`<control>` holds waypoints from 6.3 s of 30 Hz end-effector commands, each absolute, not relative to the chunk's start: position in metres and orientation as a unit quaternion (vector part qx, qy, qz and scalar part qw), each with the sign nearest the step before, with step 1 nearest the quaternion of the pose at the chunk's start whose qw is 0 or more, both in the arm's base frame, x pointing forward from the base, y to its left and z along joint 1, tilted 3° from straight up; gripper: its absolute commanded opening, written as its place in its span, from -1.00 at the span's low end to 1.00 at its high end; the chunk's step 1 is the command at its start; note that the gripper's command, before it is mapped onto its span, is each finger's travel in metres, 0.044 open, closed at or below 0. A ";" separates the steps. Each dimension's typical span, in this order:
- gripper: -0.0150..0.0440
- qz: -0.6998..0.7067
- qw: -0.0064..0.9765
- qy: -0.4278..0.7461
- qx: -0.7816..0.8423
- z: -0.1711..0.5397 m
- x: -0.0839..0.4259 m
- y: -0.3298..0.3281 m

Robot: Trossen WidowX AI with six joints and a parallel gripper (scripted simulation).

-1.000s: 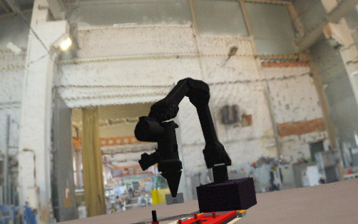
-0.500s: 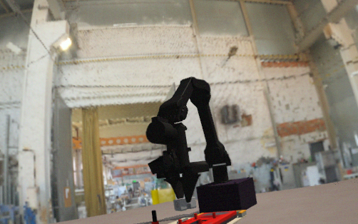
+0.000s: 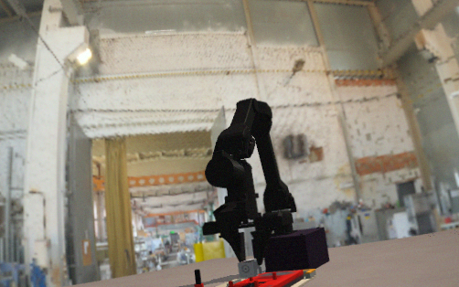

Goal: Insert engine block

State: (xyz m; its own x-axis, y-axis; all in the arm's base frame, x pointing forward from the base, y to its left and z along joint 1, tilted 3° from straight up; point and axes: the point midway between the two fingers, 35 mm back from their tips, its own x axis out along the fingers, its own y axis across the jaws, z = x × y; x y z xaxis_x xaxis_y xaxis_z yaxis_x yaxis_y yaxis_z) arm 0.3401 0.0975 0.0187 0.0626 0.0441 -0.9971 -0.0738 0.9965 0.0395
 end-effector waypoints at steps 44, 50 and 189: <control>0.05 0.043 0.733 0.678 -0.014 0.021 0.345 0.100; 0.05 0.087 0.731 0.674 -0.061 0.022 0.346 0.099; 0.05 0.043 0.733 0.678 -0.014 0.003 0.347 0.101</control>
State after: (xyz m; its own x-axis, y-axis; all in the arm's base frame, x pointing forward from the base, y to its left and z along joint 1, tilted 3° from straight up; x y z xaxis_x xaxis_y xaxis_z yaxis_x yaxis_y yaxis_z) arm 0.3471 0.1010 0.0040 0.0738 0.0470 -0.9962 -0.0864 0.9954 0.0406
